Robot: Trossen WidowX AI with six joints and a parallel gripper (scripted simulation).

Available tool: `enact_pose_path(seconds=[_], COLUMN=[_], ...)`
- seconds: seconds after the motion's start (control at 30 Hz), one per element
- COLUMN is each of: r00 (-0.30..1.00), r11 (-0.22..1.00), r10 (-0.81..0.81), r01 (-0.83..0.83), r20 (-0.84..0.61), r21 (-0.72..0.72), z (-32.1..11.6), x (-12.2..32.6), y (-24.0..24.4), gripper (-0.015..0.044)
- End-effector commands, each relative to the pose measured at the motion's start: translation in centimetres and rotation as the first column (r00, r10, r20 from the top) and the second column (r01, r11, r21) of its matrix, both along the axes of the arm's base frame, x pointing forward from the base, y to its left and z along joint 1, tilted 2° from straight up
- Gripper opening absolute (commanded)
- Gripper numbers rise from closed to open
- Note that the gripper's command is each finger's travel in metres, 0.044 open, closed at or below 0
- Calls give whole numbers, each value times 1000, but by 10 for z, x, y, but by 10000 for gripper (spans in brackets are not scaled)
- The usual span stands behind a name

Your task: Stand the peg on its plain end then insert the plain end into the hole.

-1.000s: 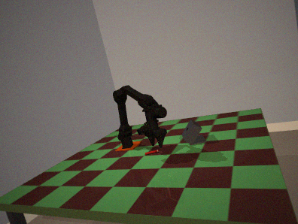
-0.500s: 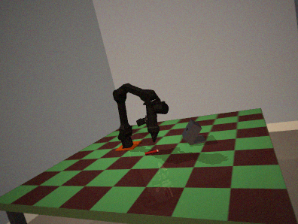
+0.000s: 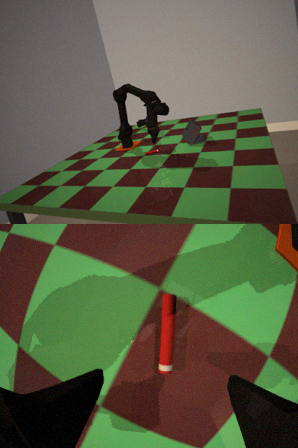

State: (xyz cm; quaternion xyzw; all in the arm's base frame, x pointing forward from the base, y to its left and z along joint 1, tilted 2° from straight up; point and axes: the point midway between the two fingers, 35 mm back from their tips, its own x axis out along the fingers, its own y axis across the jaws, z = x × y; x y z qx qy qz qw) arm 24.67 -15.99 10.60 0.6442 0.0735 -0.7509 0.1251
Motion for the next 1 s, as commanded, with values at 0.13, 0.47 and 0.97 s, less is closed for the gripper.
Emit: enact_pose_path(seconds=[0.13,0.47,0.97], r00=[1000,1000,1000], r11=[1000,1000,1000], r10=[-4,-4,-3], r01=[4,4,3], r20=[-7,-7,-8], r21=[-1,-1,-1], z=[-16,-32,-56], x=[0,1,0], y=[-1,-2,-2], gripper=[440,440,440])
